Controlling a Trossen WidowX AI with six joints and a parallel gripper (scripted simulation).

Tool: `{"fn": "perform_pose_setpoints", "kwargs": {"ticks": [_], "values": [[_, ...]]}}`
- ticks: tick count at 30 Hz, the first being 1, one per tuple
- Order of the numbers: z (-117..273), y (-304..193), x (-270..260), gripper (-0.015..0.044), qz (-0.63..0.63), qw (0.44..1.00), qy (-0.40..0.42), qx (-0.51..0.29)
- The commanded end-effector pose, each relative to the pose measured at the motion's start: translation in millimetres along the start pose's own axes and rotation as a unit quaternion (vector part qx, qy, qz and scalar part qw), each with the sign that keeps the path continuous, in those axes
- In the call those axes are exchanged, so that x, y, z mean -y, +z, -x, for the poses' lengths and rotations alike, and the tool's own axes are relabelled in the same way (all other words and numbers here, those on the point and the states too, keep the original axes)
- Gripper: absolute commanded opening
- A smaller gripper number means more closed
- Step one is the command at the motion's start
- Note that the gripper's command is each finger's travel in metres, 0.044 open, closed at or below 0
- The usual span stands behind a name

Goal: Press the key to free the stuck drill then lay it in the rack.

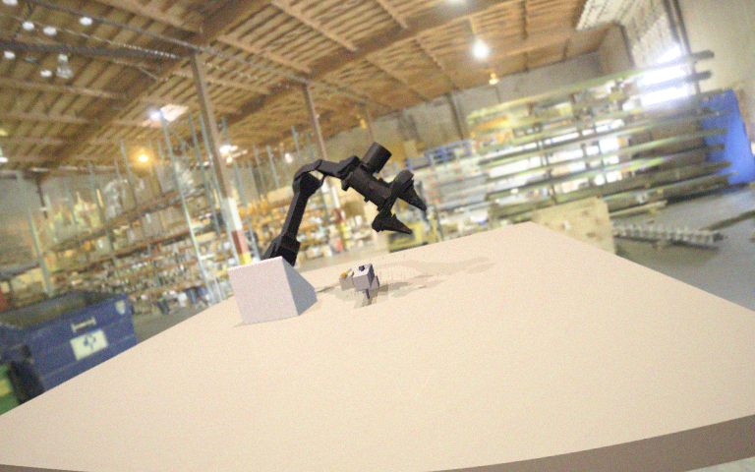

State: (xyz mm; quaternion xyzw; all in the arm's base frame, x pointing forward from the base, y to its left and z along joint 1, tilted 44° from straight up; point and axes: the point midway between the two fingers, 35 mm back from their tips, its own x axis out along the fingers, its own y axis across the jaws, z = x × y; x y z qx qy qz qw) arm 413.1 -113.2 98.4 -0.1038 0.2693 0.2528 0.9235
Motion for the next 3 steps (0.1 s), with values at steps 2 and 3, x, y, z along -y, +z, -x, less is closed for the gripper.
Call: {"fn": "perform_pose_setpoints", "kwargs": {"ticks": [2,3], "values": [[1.2,-26.4,64.1,0.044,-0.071,0.994,-0.072,0.034],[2.2,-32.3,78.4,0.044,-0.087,0.991,-0.085,0.046]]}}
